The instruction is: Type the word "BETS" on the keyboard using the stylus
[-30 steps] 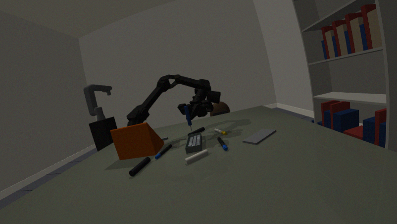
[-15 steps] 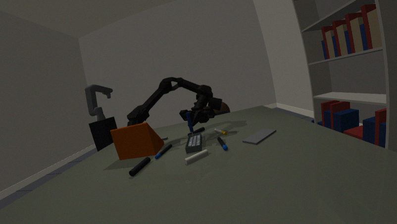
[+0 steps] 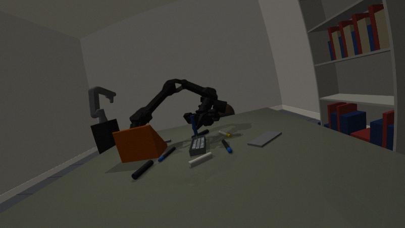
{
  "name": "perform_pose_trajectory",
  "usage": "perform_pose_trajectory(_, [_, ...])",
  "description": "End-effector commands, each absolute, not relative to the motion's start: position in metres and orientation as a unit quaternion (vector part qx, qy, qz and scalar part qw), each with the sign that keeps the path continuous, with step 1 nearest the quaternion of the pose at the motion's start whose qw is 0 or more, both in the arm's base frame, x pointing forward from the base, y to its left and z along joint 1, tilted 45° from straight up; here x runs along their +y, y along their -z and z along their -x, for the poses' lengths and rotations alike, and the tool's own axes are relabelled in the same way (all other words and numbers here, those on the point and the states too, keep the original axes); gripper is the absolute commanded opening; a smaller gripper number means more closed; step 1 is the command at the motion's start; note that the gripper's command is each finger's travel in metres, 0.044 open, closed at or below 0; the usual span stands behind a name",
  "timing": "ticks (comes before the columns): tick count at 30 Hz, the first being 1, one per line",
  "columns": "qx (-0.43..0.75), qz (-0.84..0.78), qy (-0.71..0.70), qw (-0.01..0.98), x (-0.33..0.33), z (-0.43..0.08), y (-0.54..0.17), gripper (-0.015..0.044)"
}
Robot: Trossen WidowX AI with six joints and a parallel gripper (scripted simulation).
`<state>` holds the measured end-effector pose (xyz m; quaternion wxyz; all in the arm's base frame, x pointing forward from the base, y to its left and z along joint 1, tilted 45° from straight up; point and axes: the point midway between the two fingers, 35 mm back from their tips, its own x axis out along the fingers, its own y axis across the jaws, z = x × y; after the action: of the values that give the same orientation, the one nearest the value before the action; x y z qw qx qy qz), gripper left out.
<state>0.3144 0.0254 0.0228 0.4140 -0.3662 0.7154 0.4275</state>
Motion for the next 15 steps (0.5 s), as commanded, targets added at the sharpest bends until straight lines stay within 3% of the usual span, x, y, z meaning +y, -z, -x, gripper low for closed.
perform_pose_trajectory(1, [0.717,0.364,-0.428,0.413,0.0265,-0.3145,-0.0196,0.0081])
perform_pose_trajectory(15, [0.717,0.364,-0.428,0.413,0.029,-0.3147,-0.0171,0.0081])
